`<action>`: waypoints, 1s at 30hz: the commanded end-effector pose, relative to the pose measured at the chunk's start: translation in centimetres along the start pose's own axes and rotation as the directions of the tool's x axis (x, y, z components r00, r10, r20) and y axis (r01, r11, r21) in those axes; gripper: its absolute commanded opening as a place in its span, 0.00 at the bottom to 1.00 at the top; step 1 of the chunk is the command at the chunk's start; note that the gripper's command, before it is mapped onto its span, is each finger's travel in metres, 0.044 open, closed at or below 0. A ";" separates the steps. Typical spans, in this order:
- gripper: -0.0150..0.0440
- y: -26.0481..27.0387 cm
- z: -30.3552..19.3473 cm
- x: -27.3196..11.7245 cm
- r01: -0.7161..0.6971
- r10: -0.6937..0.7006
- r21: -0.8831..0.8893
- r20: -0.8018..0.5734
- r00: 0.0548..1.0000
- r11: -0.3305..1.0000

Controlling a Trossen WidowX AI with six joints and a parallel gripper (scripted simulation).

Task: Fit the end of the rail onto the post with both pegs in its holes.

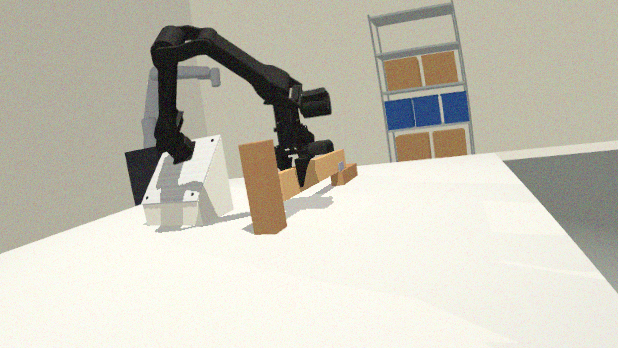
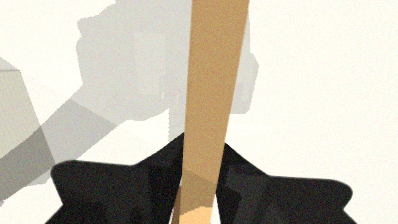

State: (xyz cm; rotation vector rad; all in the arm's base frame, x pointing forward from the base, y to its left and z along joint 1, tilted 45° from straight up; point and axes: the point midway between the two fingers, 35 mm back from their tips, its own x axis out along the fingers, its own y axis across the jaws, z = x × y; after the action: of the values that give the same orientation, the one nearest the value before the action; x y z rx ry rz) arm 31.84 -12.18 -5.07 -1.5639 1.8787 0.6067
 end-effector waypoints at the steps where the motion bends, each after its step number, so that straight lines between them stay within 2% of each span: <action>1: 0.25 0.0 -0.2 -0.1 0.003 -0.003 -0.002 0.000 1.000 1.000; 30: 0.25 -0.1 -1.1 -0.2 0.003 -0.003 -0.003 0.000 1.000 1.000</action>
State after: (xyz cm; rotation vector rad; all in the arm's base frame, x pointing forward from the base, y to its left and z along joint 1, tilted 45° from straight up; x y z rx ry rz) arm 31.77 -12.74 -4.35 -1.5651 1.8779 0.6058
